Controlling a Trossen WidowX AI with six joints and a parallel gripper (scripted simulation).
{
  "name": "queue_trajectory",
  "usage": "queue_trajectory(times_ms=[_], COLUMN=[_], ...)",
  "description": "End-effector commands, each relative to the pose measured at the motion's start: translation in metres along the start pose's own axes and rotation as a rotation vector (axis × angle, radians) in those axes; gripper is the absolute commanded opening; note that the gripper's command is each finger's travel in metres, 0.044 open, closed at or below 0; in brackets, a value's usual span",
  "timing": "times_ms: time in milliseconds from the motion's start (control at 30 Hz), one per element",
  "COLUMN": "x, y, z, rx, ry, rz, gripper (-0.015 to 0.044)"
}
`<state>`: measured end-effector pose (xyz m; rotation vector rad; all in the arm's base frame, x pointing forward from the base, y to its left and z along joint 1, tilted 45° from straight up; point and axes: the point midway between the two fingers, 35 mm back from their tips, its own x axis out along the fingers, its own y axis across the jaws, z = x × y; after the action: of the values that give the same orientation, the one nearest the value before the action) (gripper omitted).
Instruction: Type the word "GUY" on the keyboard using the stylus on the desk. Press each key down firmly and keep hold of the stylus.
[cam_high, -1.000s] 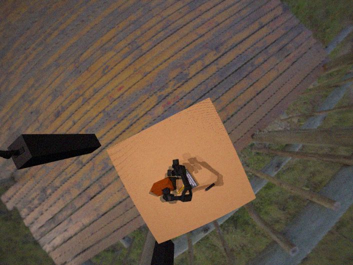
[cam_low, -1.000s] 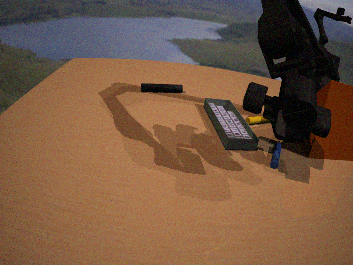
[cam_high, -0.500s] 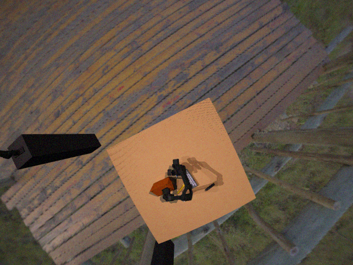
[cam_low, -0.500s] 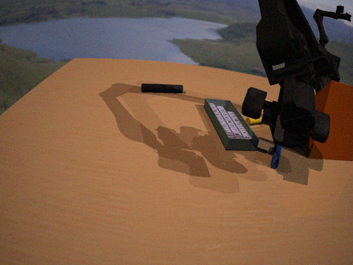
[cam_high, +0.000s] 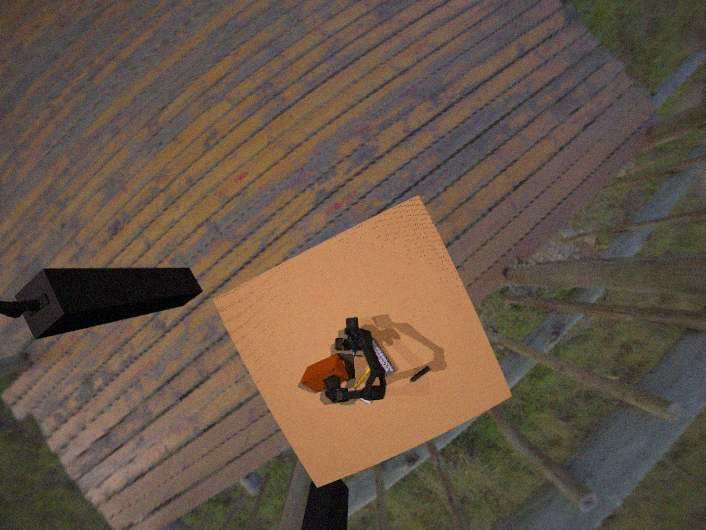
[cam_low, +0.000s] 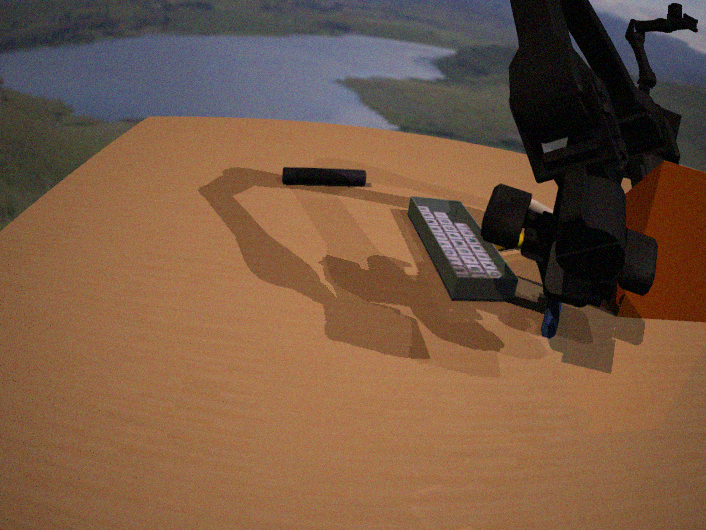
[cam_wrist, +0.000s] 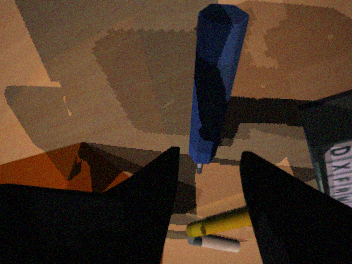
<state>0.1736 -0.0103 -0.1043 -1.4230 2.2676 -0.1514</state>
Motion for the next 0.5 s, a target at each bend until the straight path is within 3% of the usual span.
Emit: queue_trajectory(times_ms=[0, 467], x=[0.0045, 0.0132], y=[0.0014, 0.0014], z=[0.0001, 0.0049], rx=[-0.010, -0.010], ry=[0.009, 0.009], rz=[-0.003, -0.003], gripper=[0.0150, 0.0150])
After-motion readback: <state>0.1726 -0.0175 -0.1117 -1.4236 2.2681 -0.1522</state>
